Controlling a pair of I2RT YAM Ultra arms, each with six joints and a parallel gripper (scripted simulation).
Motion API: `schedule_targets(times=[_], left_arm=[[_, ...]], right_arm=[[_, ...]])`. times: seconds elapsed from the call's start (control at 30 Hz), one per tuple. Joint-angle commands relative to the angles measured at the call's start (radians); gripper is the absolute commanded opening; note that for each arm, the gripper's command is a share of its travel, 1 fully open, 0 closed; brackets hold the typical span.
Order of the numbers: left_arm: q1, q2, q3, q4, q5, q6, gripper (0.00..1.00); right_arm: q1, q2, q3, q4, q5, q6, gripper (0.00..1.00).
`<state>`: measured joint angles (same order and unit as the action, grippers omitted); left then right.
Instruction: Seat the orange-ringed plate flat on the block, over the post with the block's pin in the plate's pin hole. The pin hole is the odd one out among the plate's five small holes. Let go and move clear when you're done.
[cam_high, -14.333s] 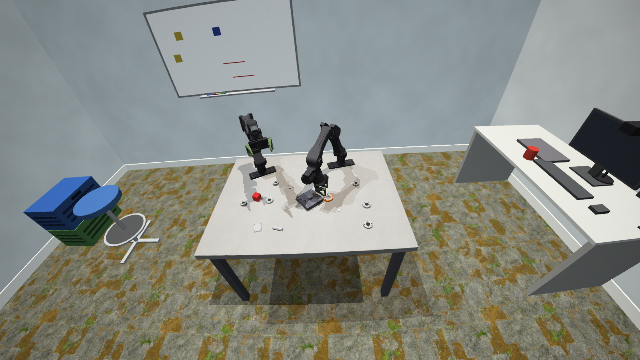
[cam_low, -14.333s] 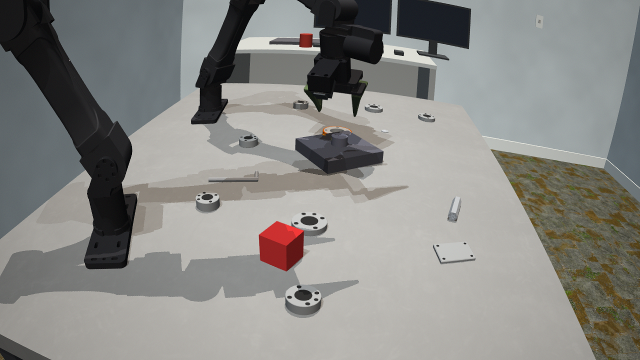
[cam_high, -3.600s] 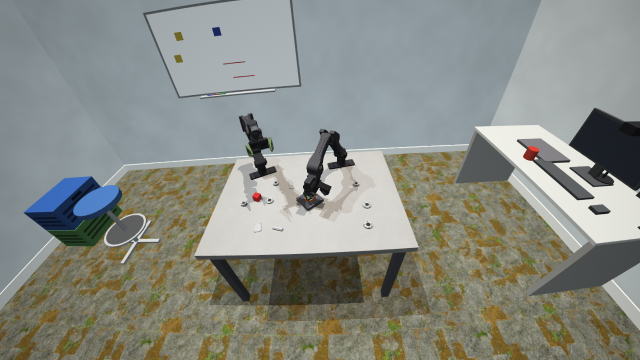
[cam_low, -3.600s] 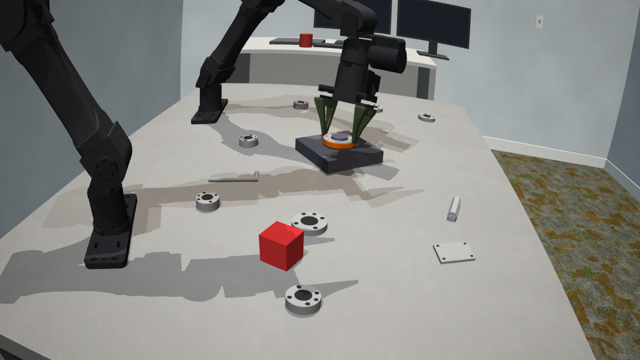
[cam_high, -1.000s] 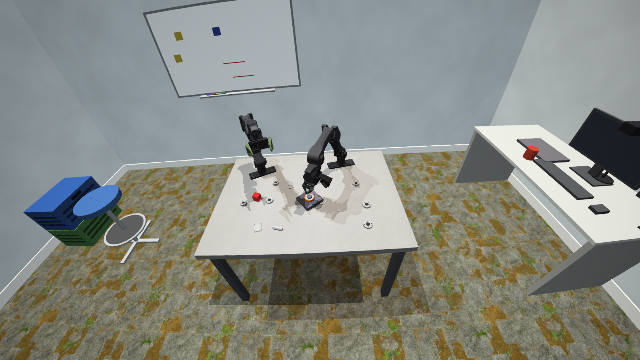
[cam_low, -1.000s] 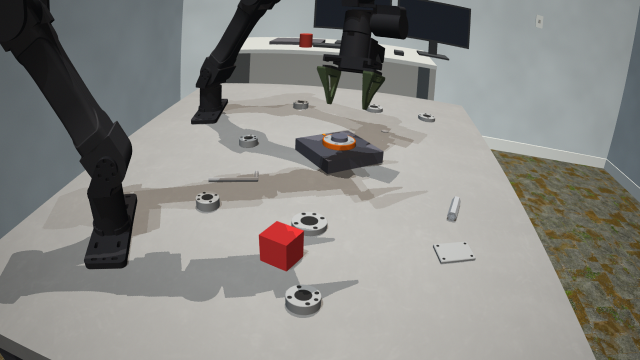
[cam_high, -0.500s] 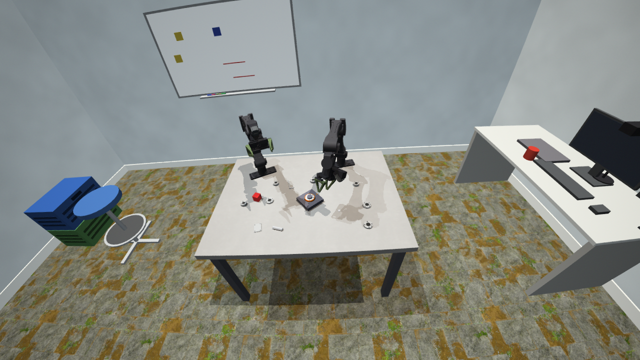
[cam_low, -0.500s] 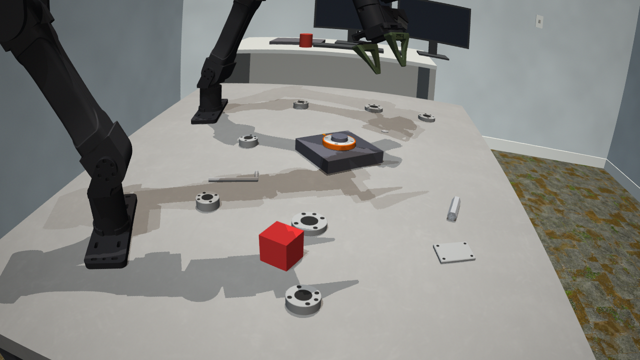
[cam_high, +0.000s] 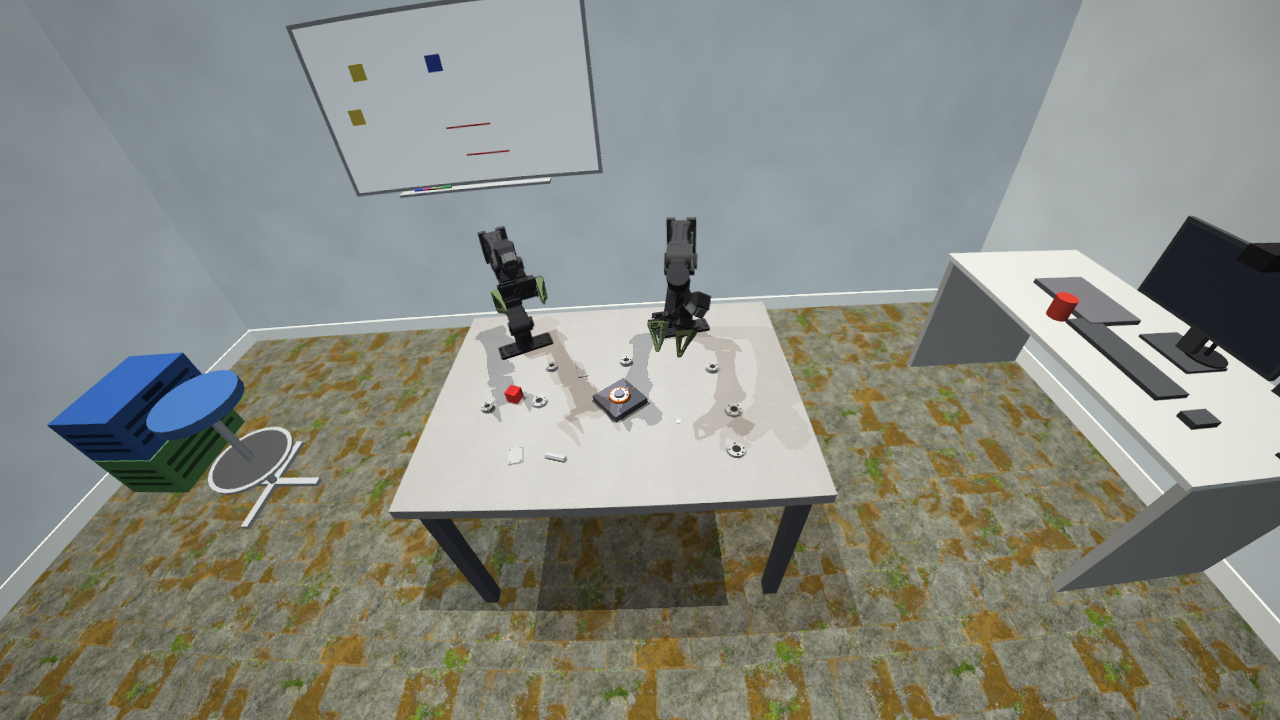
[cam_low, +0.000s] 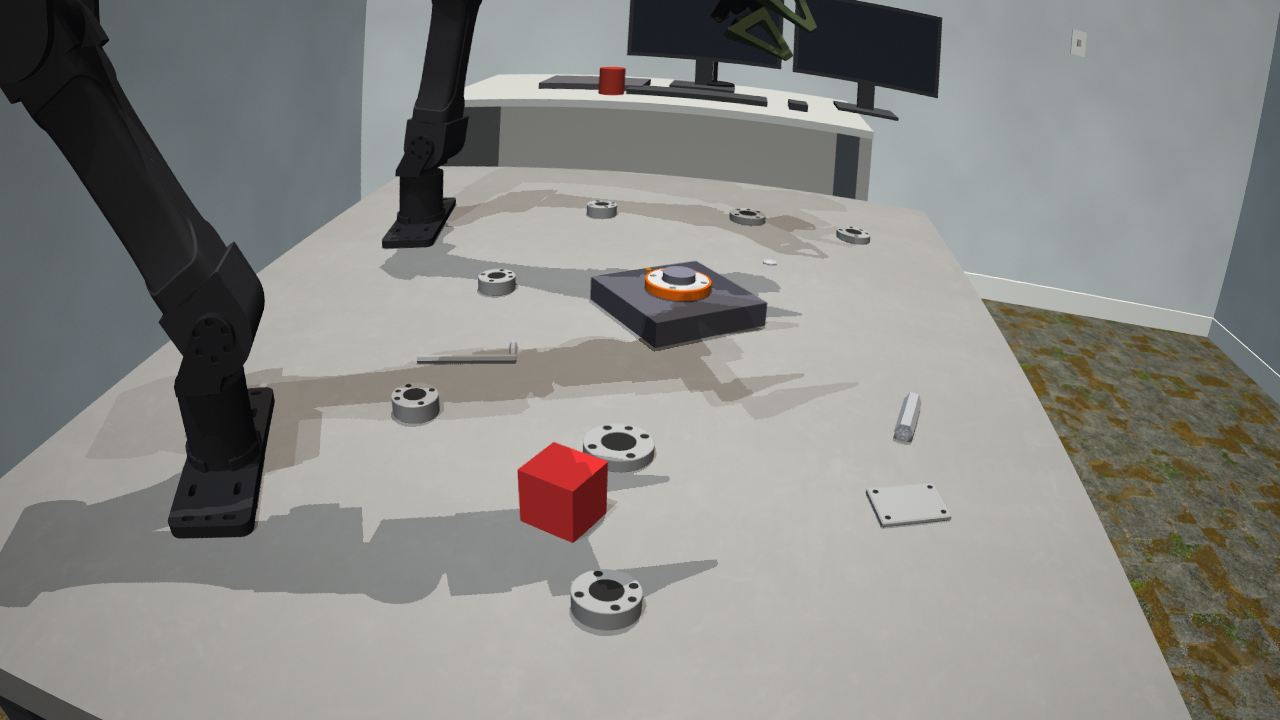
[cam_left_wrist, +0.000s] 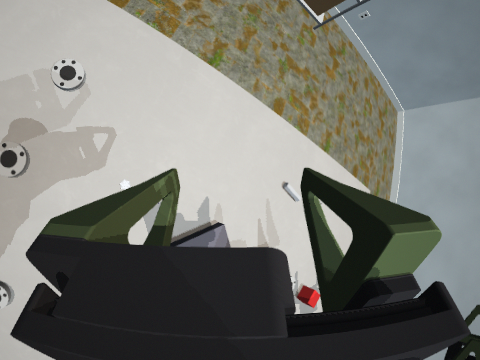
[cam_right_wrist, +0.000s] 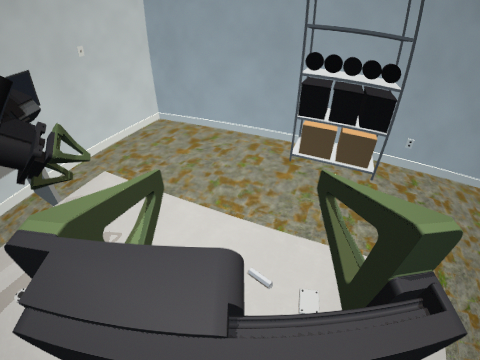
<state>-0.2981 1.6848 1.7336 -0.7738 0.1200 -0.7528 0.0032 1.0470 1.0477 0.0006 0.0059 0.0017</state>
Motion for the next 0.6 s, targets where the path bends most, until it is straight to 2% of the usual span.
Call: schedule_targets(times=[0.0,0.1,0.17,0.27,0.3,0.4,0.5,0.57], left_arm=[[0.052,-0.115,0.025,0.081,-0.035,0.151,0.77],[0.058,-0.145,0.026,0.088,-0.045,0.169,0.77],[0.093,-0.233,0.036,0.132,-0.063,0.252,0.77],[0.144,-0.259,0.083,0.161,-0.072,0.345,0.77],[0.162,-0.265,0.067,0.19,-0.075,0.386,0.77],[0.169,-0.377,0.072,0.205,-0.119,0.446,0.77],[0.232,-0.388,0.118,0.237,-0.115,0.555,0.77],[0.221,-0.469,0.114,0.256,-0.149,0.592,0.77]], right_arm=[[-0.016,-0.008,0.004,-0.007,-0.006,-0.009,1.0],[-0.017,-0.008,0.006,-0.007,-0.006,-0.009,1.0],[0.015,-0.007,0.012,-0.007,-0.008,-0.007,1.0],[-0.009,-0.004,0.01,-0.011,-0.004,-0.009,1.0],[-0.011,-0.004,0.008,-0.012,-0.006,-0.01,1.0],[-0.009,-0.005,0.009,-0.01,-0.009,-0.01,1.0],[-0.018,-0.006,0.007,-0.012,-0.008,-0.01,1.0],[-0.008,-0.006,0.005,-0.013,-0.01,-0.01,1.0]])
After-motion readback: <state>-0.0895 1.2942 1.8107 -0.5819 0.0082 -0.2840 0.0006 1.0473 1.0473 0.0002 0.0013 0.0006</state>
